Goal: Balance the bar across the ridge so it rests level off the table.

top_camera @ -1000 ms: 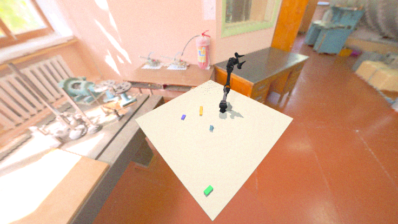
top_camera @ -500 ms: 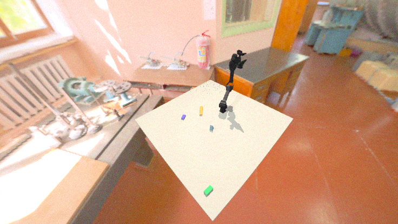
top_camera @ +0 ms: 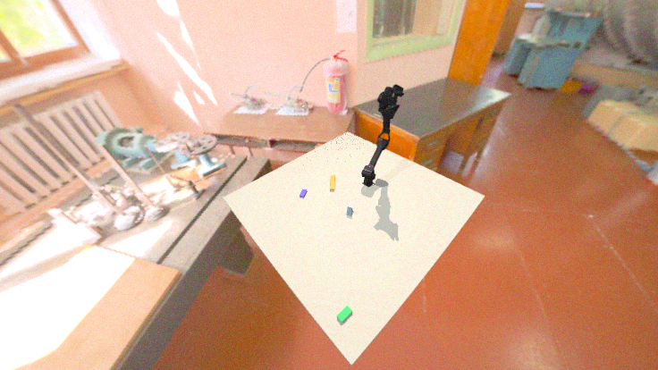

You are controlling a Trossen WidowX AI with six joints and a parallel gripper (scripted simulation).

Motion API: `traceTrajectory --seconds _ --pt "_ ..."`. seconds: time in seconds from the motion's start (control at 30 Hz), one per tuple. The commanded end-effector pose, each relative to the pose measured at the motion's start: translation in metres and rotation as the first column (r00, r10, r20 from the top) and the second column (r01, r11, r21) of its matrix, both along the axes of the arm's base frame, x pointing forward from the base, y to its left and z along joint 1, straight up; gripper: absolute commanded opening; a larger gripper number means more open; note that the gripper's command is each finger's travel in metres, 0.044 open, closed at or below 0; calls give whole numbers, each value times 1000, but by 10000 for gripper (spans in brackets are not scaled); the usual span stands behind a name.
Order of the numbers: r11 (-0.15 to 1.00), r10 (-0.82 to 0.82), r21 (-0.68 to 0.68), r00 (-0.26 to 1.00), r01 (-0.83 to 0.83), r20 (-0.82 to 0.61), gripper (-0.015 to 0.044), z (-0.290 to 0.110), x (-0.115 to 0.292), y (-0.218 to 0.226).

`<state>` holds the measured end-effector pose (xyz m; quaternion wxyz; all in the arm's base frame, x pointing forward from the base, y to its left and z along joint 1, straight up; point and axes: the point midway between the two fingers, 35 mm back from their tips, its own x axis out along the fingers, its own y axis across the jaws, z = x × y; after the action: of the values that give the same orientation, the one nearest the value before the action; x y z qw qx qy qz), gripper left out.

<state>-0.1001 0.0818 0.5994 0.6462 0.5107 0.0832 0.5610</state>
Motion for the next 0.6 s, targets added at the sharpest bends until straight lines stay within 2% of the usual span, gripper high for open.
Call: traceTrajectory --seconds 0.0,0.27,0.57 --pt "990 -130 -59 991 130 -2 315 -2 47 9" --pt "922 -345 -178 938 345 30 315 -15 121 14" --pt "770 -549 -334 831 544 90 315 -41 202 4"
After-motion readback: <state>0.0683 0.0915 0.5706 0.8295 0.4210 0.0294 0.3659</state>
